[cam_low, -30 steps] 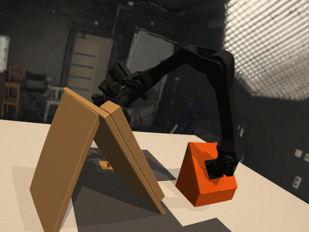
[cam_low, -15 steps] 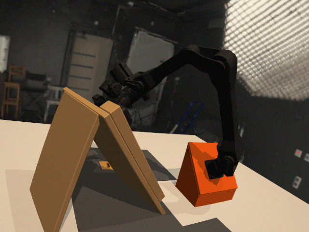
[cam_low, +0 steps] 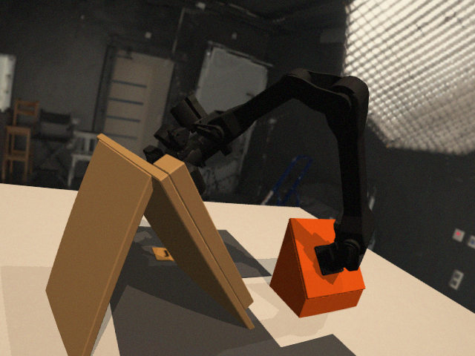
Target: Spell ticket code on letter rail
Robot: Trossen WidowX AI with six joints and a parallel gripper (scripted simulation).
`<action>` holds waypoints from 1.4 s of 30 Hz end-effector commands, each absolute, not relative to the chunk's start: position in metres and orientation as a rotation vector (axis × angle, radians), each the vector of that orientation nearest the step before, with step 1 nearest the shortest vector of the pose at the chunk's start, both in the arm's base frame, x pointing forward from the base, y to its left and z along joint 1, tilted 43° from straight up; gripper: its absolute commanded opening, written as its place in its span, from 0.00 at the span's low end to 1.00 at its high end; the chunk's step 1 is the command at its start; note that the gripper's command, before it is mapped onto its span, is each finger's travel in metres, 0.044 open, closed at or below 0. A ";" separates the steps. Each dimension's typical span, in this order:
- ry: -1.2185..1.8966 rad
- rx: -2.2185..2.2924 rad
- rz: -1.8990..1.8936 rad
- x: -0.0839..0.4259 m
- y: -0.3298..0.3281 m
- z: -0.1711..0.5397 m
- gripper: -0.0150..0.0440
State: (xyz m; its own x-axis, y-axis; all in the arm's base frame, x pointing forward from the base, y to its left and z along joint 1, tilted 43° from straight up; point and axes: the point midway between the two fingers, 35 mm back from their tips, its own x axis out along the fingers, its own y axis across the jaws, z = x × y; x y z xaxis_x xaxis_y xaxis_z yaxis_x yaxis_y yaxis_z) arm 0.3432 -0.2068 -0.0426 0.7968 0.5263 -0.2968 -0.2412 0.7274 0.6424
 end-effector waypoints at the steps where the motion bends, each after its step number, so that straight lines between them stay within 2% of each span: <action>1: 0.491 0.622 0.439 0.343 -0.206 -0.041 0.25; 42: 0.492 0.624 0.439 0.338 -0.190 -0.028 0.25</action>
